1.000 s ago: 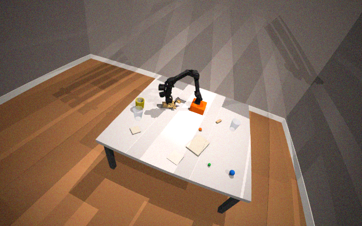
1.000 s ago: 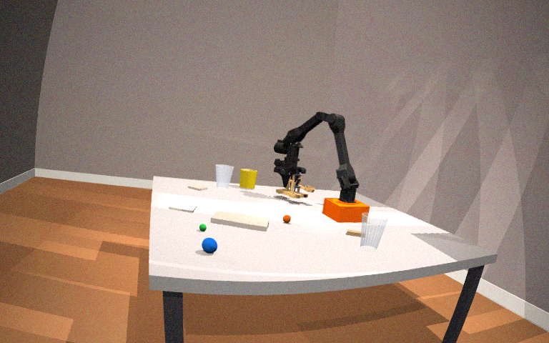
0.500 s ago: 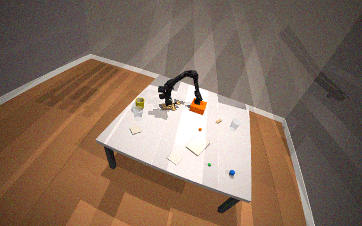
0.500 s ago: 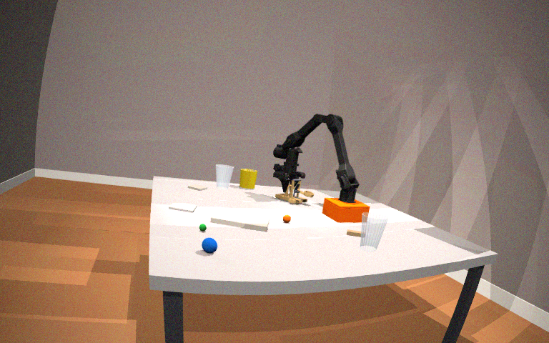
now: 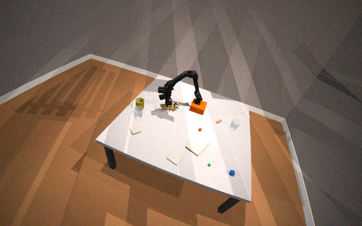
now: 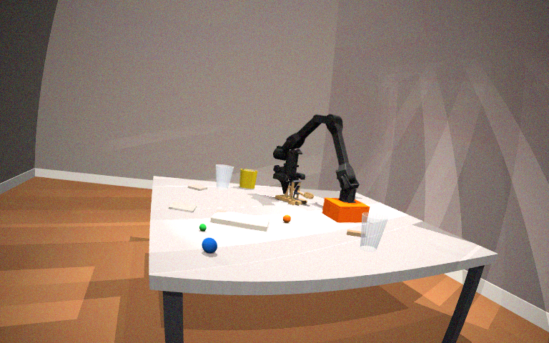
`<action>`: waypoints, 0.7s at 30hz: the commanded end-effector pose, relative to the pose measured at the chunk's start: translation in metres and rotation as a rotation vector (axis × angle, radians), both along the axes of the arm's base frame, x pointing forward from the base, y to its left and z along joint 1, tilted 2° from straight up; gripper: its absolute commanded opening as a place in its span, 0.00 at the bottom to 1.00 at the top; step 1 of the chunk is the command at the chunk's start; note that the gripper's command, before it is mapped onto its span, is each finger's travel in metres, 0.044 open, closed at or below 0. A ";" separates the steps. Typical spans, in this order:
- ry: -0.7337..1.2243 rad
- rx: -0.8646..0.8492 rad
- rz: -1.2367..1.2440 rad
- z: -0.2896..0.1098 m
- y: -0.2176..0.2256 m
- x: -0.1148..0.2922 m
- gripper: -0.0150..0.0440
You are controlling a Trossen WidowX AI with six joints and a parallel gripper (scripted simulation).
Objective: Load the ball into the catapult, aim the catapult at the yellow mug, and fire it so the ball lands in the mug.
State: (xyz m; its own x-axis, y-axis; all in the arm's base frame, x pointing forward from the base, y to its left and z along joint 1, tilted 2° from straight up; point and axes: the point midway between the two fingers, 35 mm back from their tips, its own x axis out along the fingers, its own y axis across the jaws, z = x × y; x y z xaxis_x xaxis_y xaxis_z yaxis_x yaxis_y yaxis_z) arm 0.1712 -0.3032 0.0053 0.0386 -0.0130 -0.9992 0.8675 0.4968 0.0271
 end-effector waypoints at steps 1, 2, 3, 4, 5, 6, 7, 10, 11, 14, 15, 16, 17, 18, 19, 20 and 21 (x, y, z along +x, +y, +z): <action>-0.001 -0.002 0.000 0.001 0.000 0.000 0.52; -0.001 -0.002 0.000 0.001 0.000 0.000 0.57; -0.001 -0.002 0.000 0.001 0.000 0.000 0.61; -0.001 -0.002 0.000 0.001 0.000 0.000 0.65; -0.001 -0.002 0.000 0.001 0.000 0.000 0.70; -0.001 -0.002 0.000 0.001 0.000 0.000 0.74; -0.001 -0.002 0.000 0.001 0.000 0.000 0.79; -0.001 -0.002 0.000 0.011 -0.002 0.001 0.92; -0.001 -0.002 0.000 0.024 -0.003 0.001 0.97; -0.001 -0.001 0.000 0.076 -0.002 -0.001 1.00; -0.001 -0.001 0.000 0.090 -0.001 -0.002 1.00; -0.001 -0.001 0.000 0.098 0.001 -0.003 1.00; -0.001 0.000 0.000 0.100 0.001 -0.004 1.00; -0.001 0.000 0.000 0.100 0.001 -0.004 1.00; 0.003 0.005 -0.004 0.082 -0.001 -0.002 1.00; 0.003 0.005 -0.004 0.082 -0.001 -0.002 1.00; 0.003 0.005 -0.004 0.082 -0.001 -0.002 1.00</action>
State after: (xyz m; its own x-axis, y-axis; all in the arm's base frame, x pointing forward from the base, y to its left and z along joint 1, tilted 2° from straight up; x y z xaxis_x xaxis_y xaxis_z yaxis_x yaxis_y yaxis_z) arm 0.1710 -0.3078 0.0994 0.0530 -0.0393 -0.9978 0.8690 0.4941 0.0267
